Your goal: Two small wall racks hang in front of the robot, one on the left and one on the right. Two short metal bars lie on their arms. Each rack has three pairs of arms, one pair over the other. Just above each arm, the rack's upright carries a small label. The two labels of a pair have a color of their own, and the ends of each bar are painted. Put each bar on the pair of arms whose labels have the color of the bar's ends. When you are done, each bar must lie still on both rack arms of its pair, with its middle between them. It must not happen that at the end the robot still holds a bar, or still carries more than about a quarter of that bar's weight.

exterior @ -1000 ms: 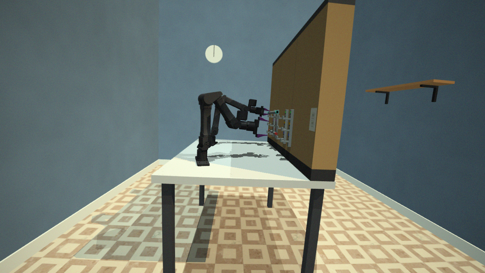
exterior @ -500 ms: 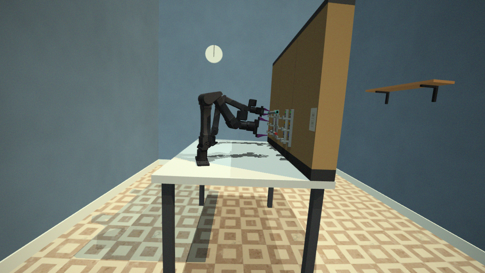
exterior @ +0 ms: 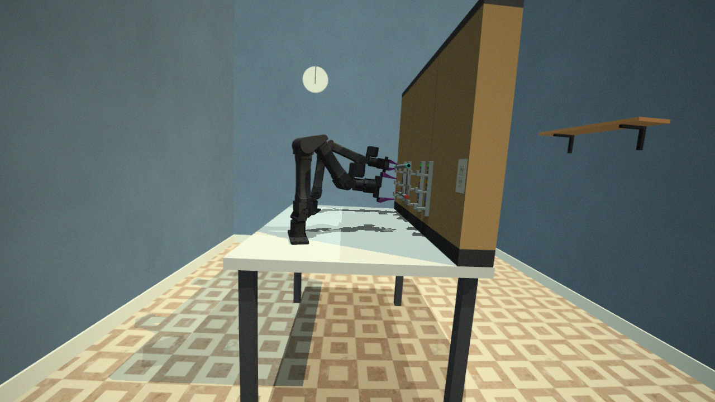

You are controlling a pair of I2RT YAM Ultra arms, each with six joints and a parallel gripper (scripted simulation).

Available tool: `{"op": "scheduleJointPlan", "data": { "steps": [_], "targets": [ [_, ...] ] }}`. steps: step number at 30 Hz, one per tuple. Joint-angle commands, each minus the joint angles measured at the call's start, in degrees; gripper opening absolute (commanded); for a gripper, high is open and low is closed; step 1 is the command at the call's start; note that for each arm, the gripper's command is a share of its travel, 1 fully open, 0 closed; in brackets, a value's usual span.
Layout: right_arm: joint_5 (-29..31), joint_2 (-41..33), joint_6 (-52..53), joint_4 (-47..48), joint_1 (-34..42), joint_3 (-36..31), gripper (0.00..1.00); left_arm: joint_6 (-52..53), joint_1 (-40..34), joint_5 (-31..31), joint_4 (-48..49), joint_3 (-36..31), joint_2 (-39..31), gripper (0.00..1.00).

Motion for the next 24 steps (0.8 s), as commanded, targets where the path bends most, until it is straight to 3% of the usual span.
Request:
{"op": "scheduleJointPlan", "data": {
  "steps": [1,24],
  "targets": [
    [-0.3,-2.0,0.6,2.1,-0.5,0.1,1.00,-1.9,-0.6,0.0,1.7,2.7,-2.4,0.00],
    [-0.3,-2.0,0.6,2.1,-0.5,0.1,1.00,-1.9,-0.5,0.1,0.1,3.9,-2.8,0.00]
  ]
}}
